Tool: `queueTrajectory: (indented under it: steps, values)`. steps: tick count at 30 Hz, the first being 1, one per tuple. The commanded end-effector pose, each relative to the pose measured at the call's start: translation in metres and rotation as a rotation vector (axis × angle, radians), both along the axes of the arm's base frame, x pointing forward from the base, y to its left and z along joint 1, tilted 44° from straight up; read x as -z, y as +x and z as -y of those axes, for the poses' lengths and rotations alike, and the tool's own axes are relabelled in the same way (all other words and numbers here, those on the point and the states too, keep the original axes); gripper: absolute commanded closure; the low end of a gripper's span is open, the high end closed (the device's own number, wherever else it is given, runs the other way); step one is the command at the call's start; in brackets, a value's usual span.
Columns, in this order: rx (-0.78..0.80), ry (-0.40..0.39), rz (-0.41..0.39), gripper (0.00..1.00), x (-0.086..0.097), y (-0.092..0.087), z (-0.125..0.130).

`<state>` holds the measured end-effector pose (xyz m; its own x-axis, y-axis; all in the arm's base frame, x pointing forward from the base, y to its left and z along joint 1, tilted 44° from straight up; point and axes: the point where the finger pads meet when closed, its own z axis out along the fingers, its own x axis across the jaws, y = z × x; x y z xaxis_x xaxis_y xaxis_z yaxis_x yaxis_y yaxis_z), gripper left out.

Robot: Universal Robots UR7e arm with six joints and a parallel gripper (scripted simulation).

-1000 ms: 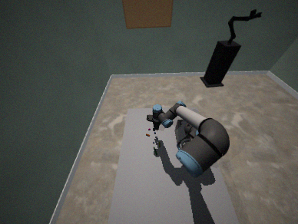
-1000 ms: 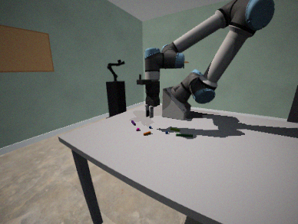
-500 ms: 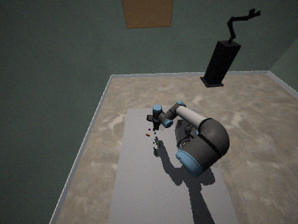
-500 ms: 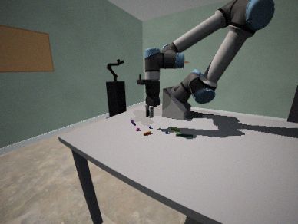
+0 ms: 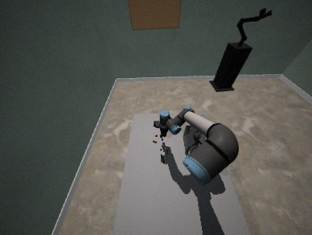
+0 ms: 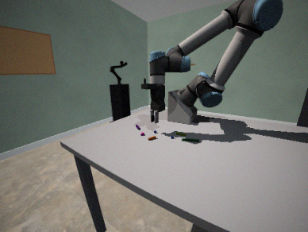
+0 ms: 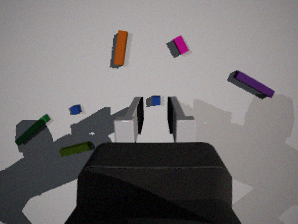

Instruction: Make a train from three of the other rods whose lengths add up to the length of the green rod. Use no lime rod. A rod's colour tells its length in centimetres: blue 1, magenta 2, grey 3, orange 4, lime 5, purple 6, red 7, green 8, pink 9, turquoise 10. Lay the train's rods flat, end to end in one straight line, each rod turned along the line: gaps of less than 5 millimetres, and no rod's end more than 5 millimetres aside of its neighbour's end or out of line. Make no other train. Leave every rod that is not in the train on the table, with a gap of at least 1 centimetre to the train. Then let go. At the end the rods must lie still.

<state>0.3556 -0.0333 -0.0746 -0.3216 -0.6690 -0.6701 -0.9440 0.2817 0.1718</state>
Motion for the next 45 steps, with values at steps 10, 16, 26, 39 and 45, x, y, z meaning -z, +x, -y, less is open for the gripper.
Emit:
queueTrajectory:
  steps: [10, 16, 26, 39, 45]
  values:
    - [0.000, -0.001, 0.001, 0.46, 0.013, 0.002, -0.012]
    - [0.000, -0.001, 0.001, 0.46, 0.018, 0.003, -0.016]
    - [0.000, -0.001, 0.001, 0.46, 0.028, 0.004, -0.025]
    - [0.000, -0.001, 0.001, 0.46, 0.033, 0.005, -0.030]
    - [0.000, -0.001, 0.001, 0.46, 0.033, 0.005, -0.030]
